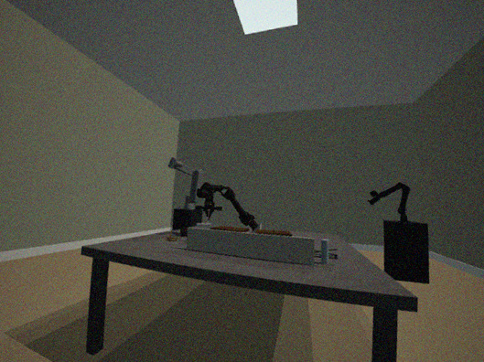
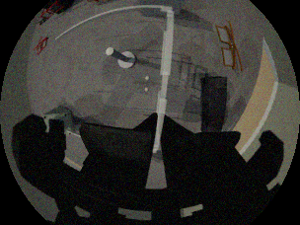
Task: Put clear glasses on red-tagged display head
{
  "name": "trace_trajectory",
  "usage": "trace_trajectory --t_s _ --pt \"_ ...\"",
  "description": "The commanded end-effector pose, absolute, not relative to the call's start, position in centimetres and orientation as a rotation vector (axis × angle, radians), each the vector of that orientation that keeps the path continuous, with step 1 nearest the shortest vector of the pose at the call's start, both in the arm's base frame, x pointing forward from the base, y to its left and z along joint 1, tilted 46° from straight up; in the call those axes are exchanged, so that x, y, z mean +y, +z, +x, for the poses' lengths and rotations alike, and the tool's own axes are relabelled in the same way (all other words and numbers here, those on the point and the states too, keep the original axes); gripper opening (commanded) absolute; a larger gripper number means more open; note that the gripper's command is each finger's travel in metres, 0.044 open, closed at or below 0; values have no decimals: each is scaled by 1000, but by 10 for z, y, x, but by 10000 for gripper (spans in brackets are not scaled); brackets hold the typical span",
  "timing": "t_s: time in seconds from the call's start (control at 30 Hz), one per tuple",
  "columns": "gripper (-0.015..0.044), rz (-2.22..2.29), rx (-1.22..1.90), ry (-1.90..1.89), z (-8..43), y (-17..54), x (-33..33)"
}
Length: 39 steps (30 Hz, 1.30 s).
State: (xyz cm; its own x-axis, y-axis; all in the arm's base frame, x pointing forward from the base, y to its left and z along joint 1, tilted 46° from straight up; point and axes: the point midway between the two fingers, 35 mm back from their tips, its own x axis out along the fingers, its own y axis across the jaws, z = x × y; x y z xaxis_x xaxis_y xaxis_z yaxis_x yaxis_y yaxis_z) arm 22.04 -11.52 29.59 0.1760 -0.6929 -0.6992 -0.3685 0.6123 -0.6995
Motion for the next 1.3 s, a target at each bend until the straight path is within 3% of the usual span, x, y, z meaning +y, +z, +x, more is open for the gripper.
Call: trace_trajectory --t_s 0.0,1.27 --pt "0 -893 1413 -320 231 287 -106" --pt "0 -150 1168 -779 291 192 3"
